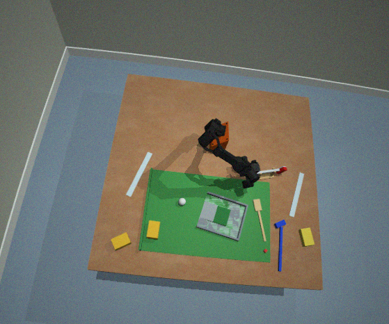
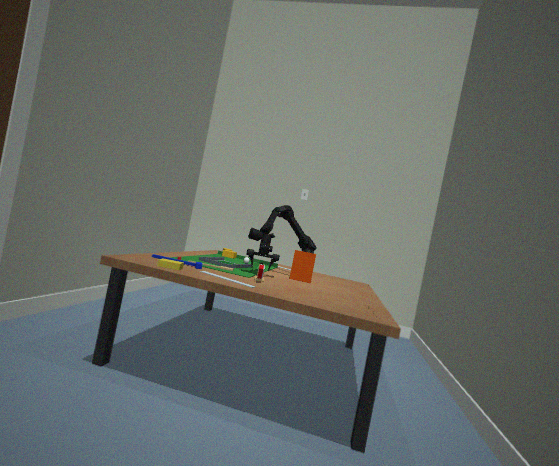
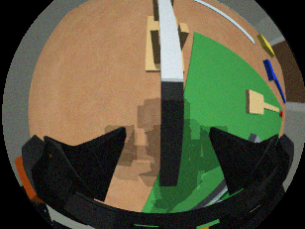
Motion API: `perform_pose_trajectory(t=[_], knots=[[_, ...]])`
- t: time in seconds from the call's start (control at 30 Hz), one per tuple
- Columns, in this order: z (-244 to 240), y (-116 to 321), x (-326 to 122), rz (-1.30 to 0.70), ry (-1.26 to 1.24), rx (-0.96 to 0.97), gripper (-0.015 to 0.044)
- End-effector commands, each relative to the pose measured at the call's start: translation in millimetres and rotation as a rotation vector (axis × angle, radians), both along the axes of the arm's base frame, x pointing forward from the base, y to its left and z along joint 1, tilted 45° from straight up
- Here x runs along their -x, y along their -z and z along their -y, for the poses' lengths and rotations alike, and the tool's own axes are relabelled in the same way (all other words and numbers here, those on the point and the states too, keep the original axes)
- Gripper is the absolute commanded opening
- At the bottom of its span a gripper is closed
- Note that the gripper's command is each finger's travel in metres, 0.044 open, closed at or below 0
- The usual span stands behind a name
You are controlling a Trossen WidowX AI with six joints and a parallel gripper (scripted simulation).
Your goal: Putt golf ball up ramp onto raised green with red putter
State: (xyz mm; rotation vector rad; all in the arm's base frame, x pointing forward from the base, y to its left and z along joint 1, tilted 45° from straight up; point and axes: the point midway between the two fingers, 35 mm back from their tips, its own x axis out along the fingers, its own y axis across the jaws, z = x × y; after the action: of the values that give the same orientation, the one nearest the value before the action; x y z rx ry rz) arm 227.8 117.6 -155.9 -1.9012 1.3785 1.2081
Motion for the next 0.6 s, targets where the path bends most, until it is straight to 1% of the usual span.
perform_pose_trajectory(t=[0.0,0.03,0.53,0.57], knots=[[4.2,3.2,1.4,-0.006,-0.004,0.011,0.044],[4.2,3.2,1.4,-0.006,-0.004,0.011,0.044],[1.3,0.9,0.4,-0.002,0.0,0.001,0.0046],[1.3,0.9,0.4,-0.002,0.0,0.001,0.004]])
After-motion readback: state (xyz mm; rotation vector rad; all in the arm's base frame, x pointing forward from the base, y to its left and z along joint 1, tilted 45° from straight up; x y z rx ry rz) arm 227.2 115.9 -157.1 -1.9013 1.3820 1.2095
